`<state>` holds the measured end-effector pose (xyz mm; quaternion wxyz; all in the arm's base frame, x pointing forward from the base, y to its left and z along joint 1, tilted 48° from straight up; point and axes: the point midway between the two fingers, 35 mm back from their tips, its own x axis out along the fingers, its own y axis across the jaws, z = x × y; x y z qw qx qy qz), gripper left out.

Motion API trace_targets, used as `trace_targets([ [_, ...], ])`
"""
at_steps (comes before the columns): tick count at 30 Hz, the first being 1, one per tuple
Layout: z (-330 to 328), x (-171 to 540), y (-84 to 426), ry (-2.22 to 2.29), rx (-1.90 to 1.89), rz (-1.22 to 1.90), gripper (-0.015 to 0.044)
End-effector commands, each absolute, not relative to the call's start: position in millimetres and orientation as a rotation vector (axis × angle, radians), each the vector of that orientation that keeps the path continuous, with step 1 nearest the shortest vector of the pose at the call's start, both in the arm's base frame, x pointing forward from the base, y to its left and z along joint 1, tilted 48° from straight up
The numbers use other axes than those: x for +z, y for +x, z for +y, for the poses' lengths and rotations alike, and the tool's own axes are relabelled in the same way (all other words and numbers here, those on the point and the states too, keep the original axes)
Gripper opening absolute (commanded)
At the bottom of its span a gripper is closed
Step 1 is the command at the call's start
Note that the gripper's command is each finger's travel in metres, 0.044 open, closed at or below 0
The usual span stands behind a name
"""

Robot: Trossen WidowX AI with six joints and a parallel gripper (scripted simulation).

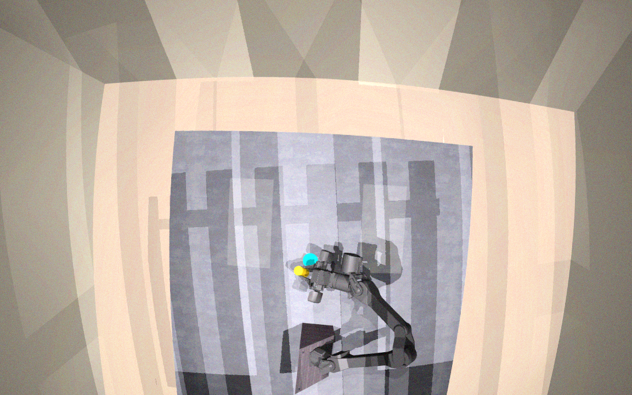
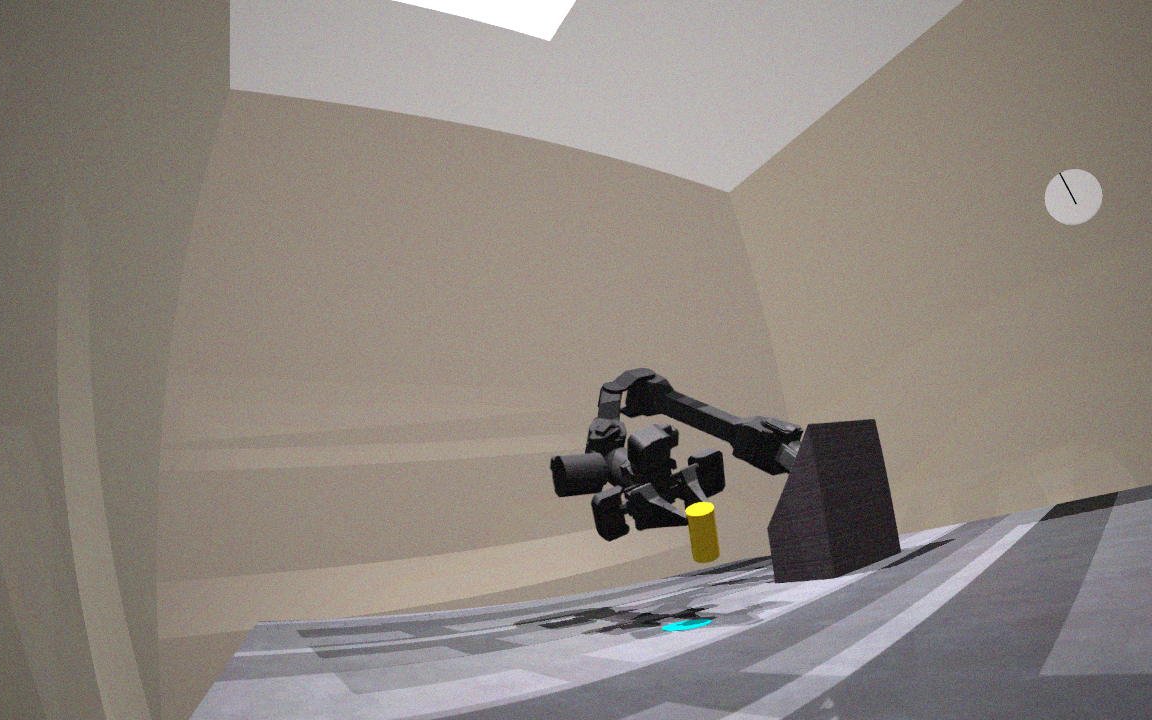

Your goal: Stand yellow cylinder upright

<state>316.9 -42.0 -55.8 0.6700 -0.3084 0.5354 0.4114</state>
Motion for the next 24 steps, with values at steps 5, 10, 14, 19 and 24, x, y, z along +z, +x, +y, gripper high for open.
trace_targets([
  [5,-42,-52,317,-0.687,0.943,1.137,0.0105],
  [10,-43,-50,317,-0.684,0.949,1.096,0.0105],
  [14,-43,-48,318,-0.683,0.952,1.063,0.0105],
  [19,-44,-46,318,-0.682,0.956,1.021,0.0105],
  [24,-44,-43,318,-0.682,0.959,0.979,0.0105],
])
